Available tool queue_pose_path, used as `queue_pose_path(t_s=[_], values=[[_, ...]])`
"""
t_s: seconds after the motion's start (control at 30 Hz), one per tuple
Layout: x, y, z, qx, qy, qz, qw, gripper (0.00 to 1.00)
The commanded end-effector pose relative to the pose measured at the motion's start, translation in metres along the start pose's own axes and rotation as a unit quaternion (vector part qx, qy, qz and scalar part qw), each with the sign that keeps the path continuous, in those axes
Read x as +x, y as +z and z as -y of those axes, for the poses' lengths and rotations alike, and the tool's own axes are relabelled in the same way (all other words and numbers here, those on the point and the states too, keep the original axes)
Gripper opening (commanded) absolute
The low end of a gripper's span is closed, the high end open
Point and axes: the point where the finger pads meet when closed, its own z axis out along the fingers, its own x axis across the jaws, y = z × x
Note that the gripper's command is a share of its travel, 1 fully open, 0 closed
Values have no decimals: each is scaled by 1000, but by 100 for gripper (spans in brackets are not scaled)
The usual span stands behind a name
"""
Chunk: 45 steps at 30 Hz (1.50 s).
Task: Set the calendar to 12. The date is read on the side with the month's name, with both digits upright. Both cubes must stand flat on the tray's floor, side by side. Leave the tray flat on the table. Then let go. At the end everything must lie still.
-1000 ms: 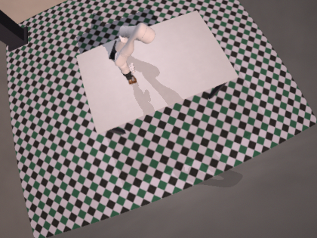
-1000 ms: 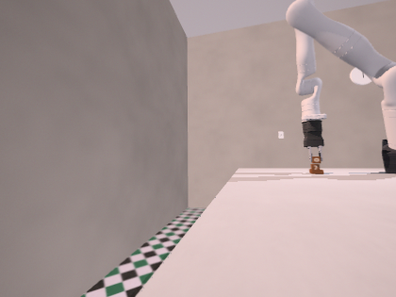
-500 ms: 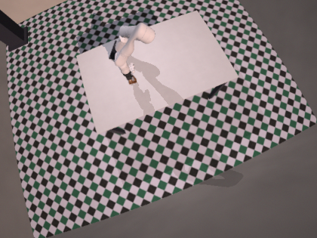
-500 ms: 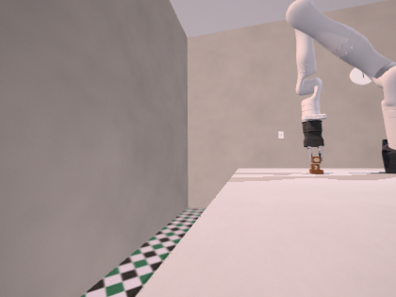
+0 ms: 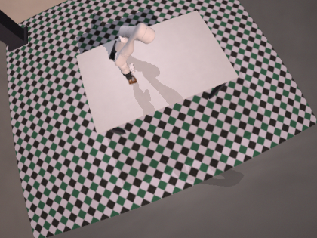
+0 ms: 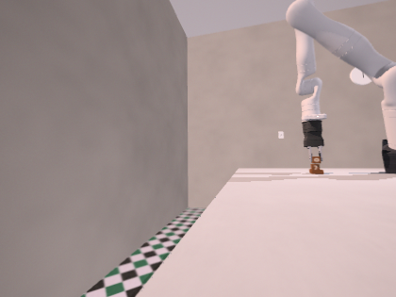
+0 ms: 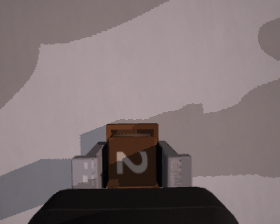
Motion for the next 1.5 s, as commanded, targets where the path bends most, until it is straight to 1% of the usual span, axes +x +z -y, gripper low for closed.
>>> queue_pose_path(t_s=[0.0, 0.33, 1.17, 1.47], values=[[0, 0, 0, 0, 0, -1, 1000, 57], [0, 3, 0, 0, 0, -1, 1000, 57], [0, 21, 0, 0, 0, -1, 1000, 57], [0, 23, 0, 0, 0, -1, 1000, 57]])
